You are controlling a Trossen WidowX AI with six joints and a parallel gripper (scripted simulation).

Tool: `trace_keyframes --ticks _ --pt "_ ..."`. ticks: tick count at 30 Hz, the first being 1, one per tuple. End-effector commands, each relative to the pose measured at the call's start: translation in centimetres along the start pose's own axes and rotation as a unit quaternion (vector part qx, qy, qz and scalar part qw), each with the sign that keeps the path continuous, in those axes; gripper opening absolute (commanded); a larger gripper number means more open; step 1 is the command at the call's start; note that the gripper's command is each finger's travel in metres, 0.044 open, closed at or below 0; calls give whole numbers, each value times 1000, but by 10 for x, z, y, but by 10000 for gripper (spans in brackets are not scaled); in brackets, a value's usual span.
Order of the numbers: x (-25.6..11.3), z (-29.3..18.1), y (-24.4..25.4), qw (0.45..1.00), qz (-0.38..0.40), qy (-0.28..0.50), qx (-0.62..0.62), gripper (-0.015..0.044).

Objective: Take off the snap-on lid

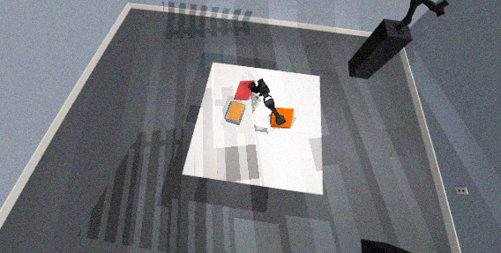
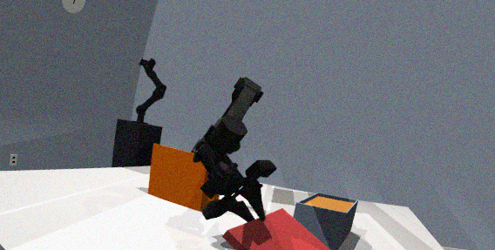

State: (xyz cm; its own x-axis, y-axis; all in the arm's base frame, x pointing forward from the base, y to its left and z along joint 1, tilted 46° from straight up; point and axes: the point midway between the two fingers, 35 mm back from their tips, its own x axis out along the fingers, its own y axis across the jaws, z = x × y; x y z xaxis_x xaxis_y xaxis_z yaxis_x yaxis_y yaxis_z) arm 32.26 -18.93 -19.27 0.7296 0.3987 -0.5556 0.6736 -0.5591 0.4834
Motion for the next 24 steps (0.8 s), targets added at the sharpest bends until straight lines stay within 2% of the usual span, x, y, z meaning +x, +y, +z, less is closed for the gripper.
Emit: trace_keyframes --ticks 1,24 --pt "6 -1 -10 1000 -8 2 6 0" --pt "18 -2 -24 1000 -8 3 6 0"
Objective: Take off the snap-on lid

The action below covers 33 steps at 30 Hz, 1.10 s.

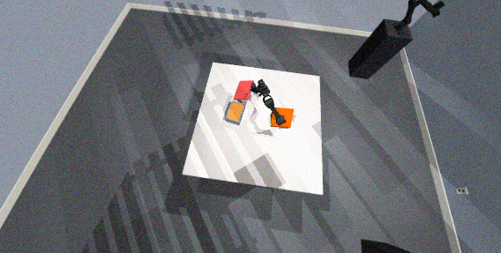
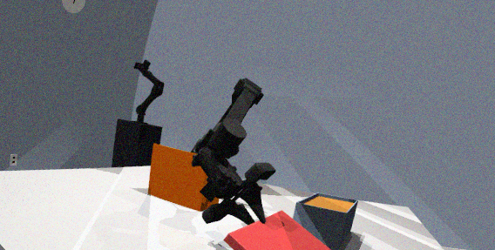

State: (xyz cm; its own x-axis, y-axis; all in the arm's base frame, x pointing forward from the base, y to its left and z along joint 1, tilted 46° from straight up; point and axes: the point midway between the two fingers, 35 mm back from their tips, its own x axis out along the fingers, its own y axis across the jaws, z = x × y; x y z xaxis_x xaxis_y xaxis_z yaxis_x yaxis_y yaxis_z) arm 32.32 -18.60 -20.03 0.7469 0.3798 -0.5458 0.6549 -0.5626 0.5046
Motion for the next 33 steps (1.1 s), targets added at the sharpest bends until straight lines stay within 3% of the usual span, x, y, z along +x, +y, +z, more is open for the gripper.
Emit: trace_keyframes --ticks 1,33 --pt "12 -5 -20 1000 -21 5 11 0" --pt "16 -5 -26 1000 -21 5 11 0"
